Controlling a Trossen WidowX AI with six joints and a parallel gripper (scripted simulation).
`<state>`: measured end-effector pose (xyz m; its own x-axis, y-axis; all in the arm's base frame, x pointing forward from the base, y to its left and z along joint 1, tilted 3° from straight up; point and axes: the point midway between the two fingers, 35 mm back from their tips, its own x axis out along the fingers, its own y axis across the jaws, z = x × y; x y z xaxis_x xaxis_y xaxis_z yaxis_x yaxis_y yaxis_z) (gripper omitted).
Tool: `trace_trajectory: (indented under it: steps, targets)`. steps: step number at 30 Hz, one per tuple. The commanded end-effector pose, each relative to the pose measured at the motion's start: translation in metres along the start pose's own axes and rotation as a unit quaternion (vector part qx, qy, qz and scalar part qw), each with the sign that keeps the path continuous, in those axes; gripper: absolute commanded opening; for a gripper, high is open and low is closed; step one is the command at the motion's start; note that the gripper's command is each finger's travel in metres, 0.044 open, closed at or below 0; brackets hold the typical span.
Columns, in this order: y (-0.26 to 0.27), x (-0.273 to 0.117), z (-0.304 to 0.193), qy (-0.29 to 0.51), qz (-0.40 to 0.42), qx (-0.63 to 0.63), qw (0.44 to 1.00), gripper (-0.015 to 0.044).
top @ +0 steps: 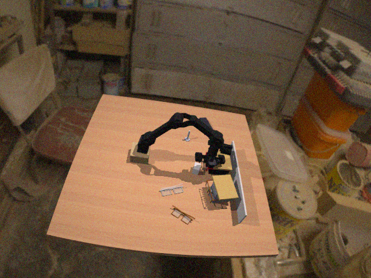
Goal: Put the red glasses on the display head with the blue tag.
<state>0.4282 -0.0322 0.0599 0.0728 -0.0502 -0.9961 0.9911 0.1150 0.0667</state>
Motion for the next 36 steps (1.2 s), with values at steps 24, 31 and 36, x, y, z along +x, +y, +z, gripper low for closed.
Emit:
trace_trajectory:
  steps: [24, 31, 36]
  targets:
    - [-0.002, -0.032, 0.000, 0.001, 0.001, 0.001, 1.000, 0.0107]
    - [-0.014, -0.035, 0.001, 0.001, 0.000, 0.001, 1.000, 0.0107]
    - [-0.039, -0.040, 0.000, 0.001, -0.001, 0.001, 1.000, 0.0107]
